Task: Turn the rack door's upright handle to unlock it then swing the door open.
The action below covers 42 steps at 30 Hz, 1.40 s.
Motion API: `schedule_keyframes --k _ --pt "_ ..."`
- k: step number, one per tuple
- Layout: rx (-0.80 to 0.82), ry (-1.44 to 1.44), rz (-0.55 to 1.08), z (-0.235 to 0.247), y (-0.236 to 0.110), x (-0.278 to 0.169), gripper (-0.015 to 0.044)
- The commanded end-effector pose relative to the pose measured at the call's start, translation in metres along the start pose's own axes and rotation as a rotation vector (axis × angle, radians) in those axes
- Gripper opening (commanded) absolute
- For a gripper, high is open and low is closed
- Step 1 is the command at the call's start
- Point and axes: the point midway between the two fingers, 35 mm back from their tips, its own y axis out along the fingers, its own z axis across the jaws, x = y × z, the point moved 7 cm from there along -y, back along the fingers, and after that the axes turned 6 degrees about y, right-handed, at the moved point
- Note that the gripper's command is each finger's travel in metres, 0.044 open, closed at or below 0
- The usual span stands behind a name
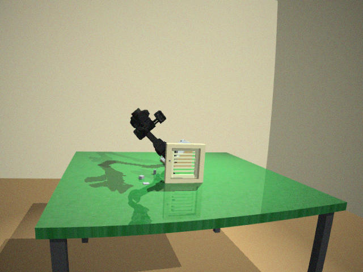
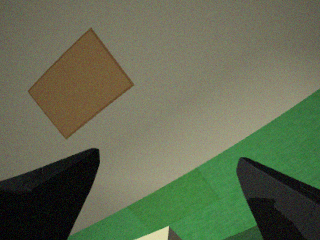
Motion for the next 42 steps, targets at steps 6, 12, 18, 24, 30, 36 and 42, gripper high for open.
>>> schedule_keyframes --k 6,12,18,24,30,36,42 --pt "-0.033 0.055 0.135 0.005 0.014 -0.008 0.0292" --pt "-0.087 0.105 0.313 0.014 0.03 -0.021 0.0292" --pt "-0.152 0.127 0.483 0.024 0.041 -0.034 0.0292" --pt "-0.228 0.122 0.642 0.035 0.049 -0.046 0.0292" --pt "-0.311 0.089 0.787 0.046 0.053 -0.057 0.0292" --pt "-0.395 0.009 0.915 0.058 0.053 -0.067 0.0292" --pt "-0.478 -0.088 1.02 0.07 0.052 -0.074 0.0292"
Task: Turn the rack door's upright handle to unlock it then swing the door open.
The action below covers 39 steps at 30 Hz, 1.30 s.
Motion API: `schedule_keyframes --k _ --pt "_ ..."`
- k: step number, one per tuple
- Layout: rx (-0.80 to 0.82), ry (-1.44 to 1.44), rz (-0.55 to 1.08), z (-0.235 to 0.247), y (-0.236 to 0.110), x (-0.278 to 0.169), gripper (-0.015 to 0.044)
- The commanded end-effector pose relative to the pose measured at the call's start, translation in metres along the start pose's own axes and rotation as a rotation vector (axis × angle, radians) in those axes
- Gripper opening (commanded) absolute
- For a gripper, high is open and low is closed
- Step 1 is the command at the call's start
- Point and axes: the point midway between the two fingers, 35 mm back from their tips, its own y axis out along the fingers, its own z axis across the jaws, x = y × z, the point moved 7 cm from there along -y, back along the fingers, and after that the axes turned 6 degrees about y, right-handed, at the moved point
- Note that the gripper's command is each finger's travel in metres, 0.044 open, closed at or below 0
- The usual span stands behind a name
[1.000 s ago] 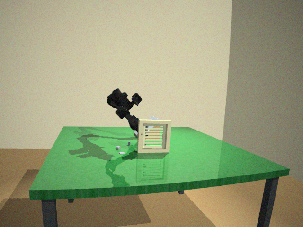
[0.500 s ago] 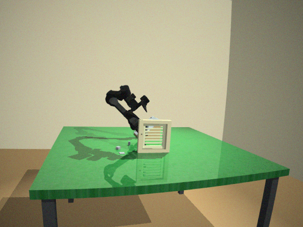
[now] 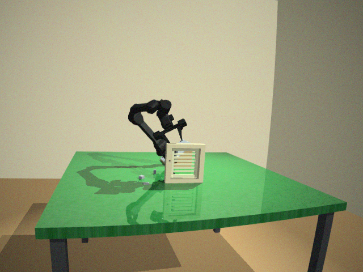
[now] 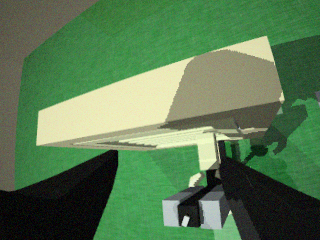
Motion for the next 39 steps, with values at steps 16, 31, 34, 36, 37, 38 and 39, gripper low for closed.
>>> schedule_keyframes --k 16,31,34,36,37,38,39 --pt "-0.389 -0.21 0.165 0.036 -0.013 -0.011 0.0292" --pt "-0.451 -0.25 0.206 0.038 -0.006 -0.011 0.0292" --pt "-0.457 -0.252 0.223 0.036 -0.001 -0.011 0.0292" --pt "-0.461 -0.254 0.235 0.035 0.002 -0.011 0.0292" --pt "-0.464 -0.255 0.241 0.034 0.004 -0.011 0.0292" --pt "-0.466 -0.255 0.247 0.034 0.005 -0.011 0.0292" --pt "-0.468 -0.256 0.253 0.033 0.007 -0.01 0.0292"
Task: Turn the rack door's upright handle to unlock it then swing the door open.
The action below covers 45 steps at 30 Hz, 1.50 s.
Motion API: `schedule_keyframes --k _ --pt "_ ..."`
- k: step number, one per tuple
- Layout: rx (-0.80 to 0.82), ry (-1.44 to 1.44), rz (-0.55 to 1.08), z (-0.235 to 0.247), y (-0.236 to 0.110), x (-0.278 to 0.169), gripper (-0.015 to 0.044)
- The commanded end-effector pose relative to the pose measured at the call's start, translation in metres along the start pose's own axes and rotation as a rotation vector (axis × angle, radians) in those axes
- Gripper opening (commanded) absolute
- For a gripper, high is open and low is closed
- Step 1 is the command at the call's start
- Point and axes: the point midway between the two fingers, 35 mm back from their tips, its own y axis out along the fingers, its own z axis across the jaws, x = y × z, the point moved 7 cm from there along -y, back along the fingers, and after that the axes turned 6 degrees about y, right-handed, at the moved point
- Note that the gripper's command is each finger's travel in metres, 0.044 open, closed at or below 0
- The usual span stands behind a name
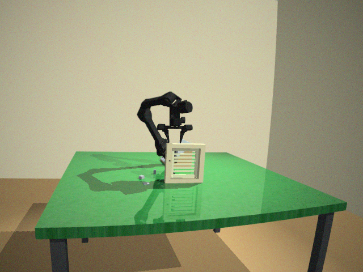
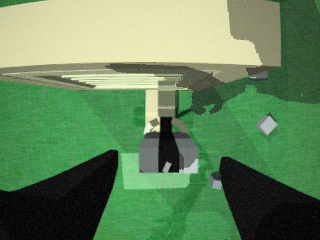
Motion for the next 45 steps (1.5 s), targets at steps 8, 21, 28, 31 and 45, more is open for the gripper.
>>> schedule_keyframes --k 8,21,28,31,45 --pt "-0.015 -0.029 0.073 0.002 0.019 0.003 0.0292" --pt "-0.03 -0.052 0.152 0.002 0.04 0.006 0.0292" --pt "-0.035 -0.063 0.194 0.001 0.052 0.008 0.0292" --pt "-0.036 -0.065 0.198 0.001 0.053 0.008 0.0265" --pt "-0.036 -0.065 0.198 0.001 0.053 0.008 0.0055"
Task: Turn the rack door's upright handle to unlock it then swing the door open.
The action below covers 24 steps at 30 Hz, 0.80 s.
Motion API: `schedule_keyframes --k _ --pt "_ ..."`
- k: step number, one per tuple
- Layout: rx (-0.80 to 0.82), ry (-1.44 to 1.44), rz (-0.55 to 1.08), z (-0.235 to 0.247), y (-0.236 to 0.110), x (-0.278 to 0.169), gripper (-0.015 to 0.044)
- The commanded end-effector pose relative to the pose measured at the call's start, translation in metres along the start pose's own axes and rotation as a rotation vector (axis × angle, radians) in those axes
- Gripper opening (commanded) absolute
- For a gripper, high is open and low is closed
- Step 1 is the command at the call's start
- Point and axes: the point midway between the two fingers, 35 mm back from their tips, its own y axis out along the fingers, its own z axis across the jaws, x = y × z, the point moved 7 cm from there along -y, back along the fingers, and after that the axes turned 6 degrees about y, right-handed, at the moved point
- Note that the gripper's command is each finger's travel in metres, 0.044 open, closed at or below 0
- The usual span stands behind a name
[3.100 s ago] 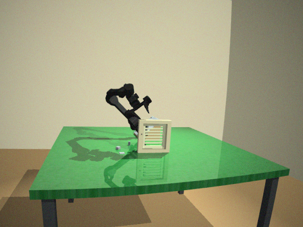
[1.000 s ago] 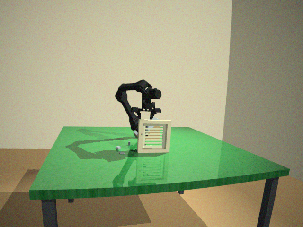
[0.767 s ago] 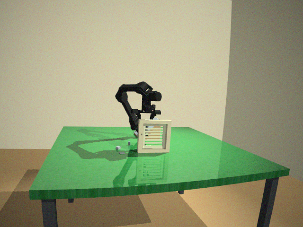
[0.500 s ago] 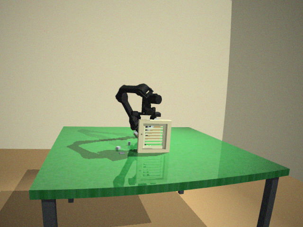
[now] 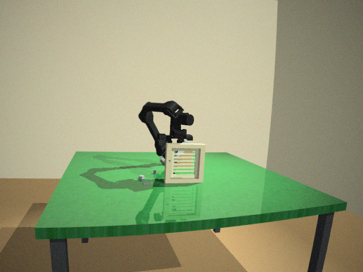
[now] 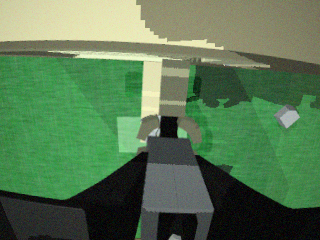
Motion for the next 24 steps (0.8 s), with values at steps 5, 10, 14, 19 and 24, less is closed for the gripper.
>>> schedule_keyframes --k 5,10,14,19,24 --pt "-0.001 -0.005 0.002 0.0 0.0005 -0.0001 0.0021" --pt "-0.002 0.027 0.002 0.0 0.0005 -0.0001 0.002" --pt "-0.002 0.216 0.002 0.0 0.0005 -0.0001 0.002" --pt "-0.002 0.462 0.002 0.0 0.0005 -0.0001 0.002" --pt "-0.002 0.708 0.001 0.0 0.0005 -0.0001 0.002"
